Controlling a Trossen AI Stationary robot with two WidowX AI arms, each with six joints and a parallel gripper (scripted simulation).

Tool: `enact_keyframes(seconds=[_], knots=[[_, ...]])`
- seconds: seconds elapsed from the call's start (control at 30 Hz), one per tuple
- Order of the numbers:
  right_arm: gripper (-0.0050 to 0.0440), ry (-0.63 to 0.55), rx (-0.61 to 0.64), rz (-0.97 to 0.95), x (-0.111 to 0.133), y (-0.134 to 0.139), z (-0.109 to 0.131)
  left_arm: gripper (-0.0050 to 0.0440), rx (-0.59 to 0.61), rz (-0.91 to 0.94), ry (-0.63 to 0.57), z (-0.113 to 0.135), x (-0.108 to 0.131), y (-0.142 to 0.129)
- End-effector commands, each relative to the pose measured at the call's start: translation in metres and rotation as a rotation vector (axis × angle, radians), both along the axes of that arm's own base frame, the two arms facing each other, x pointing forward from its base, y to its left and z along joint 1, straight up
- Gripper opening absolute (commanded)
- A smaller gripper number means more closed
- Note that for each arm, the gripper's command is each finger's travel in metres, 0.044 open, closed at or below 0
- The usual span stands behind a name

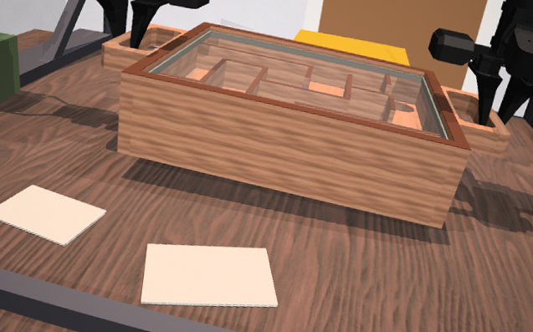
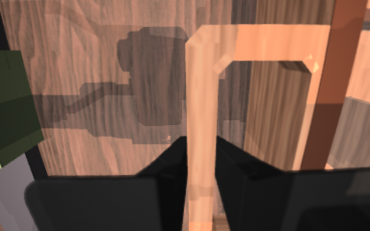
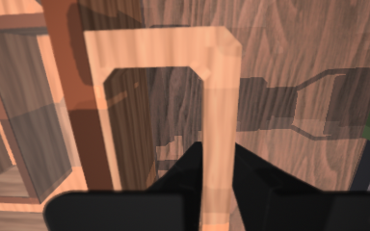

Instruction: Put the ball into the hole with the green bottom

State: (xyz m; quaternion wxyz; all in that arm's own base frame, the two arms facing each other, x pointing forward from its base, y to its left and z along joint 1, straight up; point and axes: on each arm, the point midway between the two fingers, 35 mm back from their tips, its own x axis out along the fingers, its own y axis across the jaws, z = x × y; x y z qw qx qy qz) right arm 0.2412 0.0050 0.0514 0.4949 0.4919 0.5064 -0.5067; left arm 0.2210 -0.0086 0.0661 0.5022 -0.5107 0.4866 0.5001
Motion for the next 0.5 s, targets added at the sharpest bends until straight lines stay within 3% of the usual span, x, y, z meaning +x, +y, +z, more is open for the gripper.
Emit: enact_keyframes(seconds=[0.0,0.3,0.33,0.47], knots=[[-0.0050,-0.058,0.013,0.001,-0.005,-0.001,-0.001,-0.0050,-0.017,-0.002,-0.002,0.019,0.013,0.000],[-0.0050,-0.127,0.016,0.001,-0.007,-0.001,-0.016,-0.0050,-0.021,-0.002,0.068,0.032,0.016,0.001],[-0.0050,-0.094,0.015,0.001,0.003,-0.001,0.000,-0.0050,-0.019,-0.002,0.024,0.020,0.006,0.001],[-0.0050,-0.082,0.012,0.000,0.002,0.000,-0.001,-0.0050,-0.014,-0.001,0.013,0.020,0.007,-0.001]])
